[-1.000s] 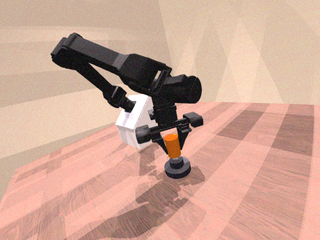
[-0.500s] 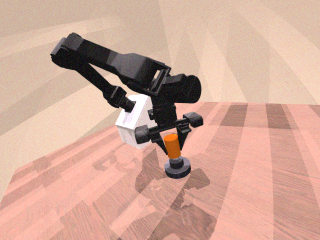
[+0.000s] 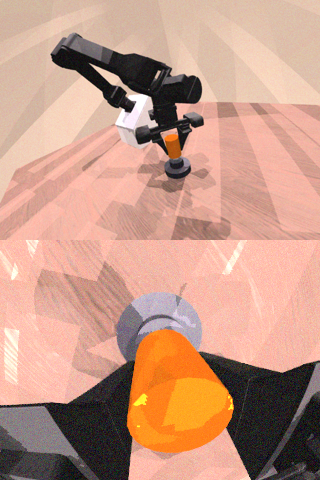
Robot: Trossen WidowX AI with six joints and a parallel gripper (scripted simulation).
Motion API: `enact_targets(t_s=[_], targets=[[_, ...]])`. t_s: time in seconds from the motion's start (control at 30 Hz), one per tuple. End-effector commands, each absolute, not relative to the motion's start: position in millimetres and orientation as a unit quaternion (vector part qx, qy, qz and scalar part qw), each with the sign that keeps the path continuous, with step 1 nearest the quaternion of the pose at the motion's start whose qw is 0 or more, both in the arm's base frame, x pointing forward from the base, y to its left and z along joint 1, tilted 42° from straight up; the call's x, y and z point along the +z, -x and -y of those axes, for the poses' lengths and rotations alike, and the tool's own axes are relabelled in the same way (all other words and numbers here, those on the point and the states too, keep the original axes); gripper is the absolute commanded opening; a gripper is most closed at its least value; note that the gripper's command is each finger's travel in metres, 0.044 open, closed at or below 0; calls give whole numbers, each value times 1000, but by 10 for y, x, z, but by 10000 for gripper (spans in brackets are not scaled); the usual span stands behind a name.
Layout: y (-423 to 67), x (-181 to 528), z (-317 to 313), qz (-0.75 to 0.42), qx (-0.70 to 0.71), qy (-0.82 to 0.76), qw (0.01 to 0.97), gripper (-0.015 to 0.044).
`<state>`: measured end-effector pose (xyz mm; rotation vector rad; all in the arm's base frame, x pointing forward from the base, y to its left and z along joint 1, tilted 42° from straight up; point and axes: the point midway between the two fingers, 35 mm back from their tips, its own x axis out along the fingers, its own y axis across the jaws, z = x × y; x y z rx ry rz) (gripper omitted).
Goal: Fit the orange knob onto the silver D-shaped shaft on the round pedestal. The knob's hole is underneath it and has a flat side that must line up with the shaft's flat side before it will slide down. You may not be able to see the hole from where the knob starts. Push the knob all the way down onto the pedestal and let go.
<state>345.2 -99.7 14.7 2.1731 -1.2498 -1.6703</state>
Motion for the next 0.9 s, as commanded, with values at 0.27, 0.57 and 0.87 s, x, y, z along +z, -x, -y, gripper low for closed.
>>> enact_targets(t_s=[0.27,0.57,0.87], targets=[[-3431,166,969,355,-592,-710,138,0],[-3449,168,984,354,-592,-710,139,0],[-3444,146,970,354,-592,-710,139,0]])
